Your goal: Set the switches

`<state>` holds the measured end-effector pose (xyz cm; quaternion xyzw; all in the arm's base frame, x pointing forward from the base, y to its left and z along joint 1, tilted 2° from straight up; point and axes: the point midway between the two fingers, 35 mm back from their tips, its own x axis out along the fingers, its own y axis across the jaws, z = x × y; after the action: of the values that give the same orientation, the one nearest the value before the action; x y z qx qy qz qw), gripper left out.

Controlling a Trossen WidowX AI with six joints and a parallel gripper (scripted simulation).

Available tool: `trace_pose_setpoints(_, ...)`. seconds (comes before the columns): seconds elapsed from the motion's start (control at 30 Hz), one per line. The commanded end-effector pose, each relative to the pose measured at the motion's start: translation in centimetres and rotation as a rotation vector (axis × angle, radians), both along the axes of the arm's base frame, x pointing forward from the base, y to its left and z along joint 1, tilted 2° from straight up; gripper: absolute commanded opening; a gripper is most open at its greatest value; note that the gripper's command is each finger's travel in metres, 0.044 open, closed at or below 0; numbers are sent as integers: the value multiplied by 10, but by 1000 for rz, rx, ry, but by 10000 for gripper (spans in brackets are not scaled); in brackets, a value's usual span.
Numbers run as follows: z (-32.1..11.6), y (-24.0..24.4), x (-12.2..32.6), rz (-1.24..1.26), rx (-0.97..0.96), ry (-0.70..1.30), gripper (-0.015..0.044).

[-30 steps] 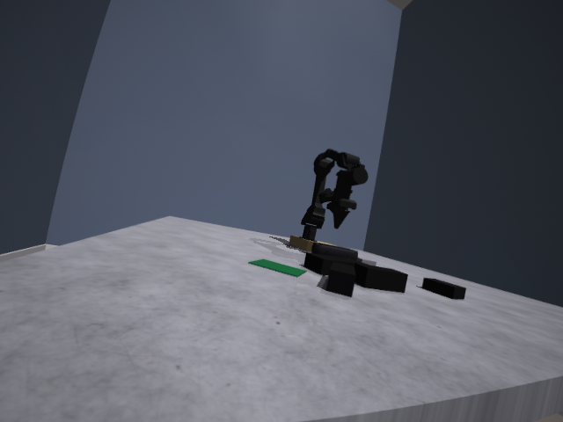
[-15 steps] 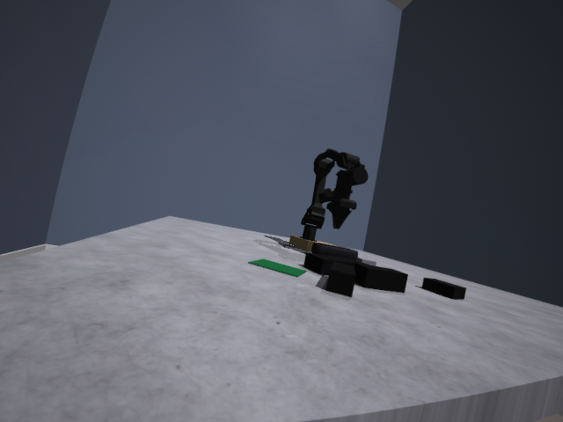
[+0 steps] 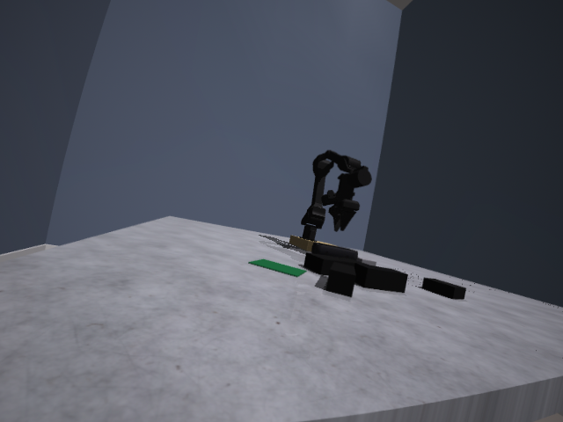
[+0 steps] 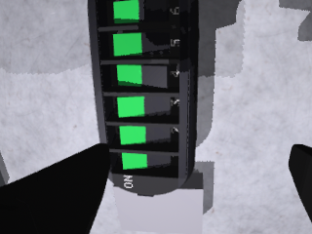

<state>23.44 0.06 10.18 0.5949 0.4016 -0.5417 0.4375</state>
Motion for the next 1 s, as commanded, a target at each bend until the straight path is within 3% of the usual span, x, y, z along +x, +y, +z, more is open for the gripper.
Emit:
trace_pose_setpoints(0.0, -23, 23, -5, 4, -37, -77, 282)
trace_pose_setpoints(0.13, -43, 46, -8, -4, -48, -200, 177)
trace_pose_setpoints(0.37, -43, 47, -8, -5, -48, -206, 0)
trace_pose_setpoints(0.97, -57, 48, -6, -4, -48, -206, 0)
